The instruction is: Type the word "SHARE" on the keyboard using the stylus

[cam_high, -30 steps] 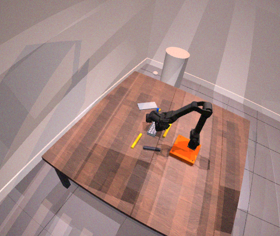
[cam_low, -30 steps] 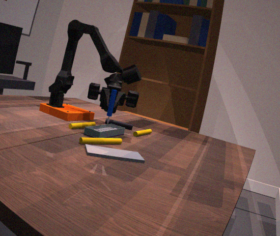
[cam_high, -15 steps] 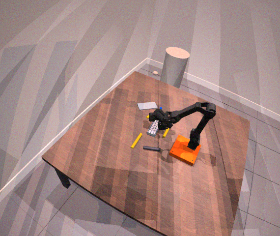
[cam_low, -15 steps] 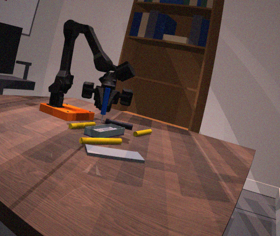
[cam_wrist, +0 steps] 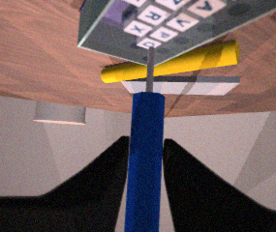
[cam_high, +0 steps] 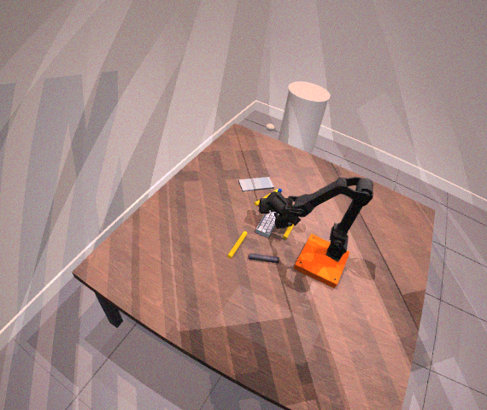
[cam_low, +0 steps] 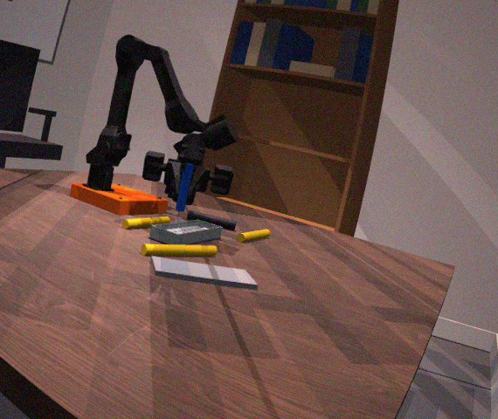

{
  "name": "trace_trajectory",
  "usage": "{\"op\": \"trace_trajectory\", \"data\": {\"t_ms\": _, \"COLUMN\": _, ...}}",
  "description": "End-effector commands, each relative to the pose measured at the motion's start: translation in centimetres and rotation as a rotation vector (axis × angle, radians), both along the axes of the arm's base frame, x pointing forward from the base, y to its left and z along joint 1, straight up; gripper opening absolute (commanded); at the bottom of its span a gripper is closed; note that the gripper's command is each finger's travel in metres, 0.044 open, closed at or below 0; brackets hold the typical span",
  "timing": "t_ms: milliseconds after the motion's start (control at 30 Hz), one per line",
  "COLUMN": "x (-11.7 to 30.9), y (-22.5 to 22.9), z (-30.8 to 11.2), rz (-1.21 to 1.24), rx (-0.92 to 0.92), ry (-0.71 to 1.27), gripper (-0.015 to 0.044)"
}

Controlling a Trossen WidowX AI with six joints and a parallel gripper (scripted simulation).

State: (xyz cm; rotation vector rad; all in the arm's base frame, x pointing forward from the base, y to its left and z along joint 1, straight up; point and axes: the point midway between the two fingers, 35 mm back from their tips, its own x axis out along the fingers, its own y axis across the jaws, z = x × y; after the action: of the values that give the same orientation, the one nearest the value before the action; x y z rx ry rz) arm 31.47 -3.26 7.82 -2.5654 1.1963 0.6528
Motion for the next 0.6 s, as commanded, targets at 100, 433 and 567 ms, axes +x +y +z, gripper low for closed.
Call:
{"op": "trace_trajectory", "data": {"t_ms": 100, "x": 0.05, "y": 0.04, "z": -0.49, "rz": 0.004, "rx": 0.001, "ry": 0.006, "gripper": 0.0081}}
{"op": "trace_trajectory", "data": {"t_ms": 433, "x": 0.09, "y": 0.05, "z": -0.8, "rz": 0.004, "rx": 0.001, "ry": 0.006, "gripper": 0.0081}}
{"op": "trace_trajectory", "data": {"t_ms": 567, "x": 0.09, "y": 0.05, "z": -0.88, "rz": 0.004, "rx": 0.001, "ry": 0.006, "gripper": 0.0081}}
